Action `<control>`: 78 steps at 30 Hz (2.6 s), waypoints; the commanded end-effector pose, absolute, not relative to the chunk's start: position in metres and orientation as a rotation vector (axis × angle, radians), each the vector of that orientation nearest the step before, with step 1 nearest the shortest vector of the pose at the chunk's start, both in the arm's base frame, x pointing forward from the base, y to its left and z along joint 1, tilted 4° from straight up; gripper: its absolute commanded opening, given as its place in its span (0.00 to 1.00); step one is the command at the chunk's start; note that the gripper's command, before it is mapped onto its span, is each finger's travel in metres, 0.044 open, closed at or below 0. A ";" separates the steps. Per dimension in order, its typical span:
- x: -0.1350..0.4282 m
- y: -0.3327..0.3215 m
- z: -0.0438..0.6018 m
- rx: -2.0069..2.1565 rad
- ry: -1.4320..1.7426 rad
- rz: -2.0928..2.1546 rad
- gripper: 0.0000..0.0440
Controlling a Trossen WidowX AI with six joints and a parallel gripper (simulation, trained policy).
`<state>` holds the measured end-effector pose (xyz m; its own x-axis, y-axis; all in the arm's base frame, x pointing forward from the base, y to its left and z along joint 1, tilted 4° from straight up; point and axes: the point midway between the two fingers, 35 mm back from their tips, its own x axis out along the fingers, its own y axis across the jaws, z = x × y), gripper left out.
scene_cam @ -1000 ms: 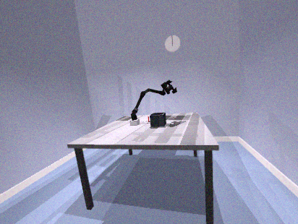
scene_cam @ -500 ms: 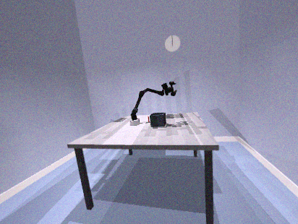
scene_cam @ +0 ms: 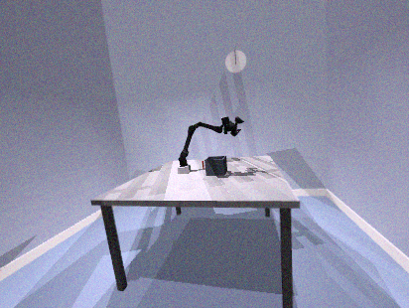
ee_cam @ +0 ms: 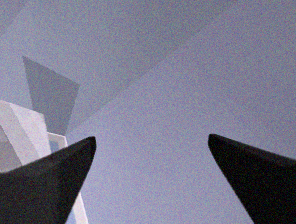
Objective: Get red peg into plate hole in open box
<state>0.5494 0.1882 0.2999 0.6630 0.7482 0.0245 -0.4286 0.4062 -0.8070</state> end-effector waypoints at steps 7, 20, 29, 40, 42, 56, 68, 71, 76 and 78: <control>0.542 0.175 0.265 -0.646 -0.132 0.801 1.00; 0.513 0.171 0.219 -0.362 0.240 0.814 1.00; 0.479 0.176 0.188 -0.176 0.503 0.799 1.00; 0.427 0.183 0.157 0.042 0.824 0.727 1.00; 0.417 0.184 0.152 0.080 0.881 0.704 1.00; 0.348 0.180 0.126 0.343 1.240 0.460 1.00; 0.290 0.169 0.112 0.554 1.470 0.144 1.00; 0.275 0.166 0.109 0.604 1.514 0.053 1.00; 0.250 0.160 0.104 0.681 1.576 -0.109 1.00; 0.240 0.157 0.102 0.710 1.595 -0.177 1.00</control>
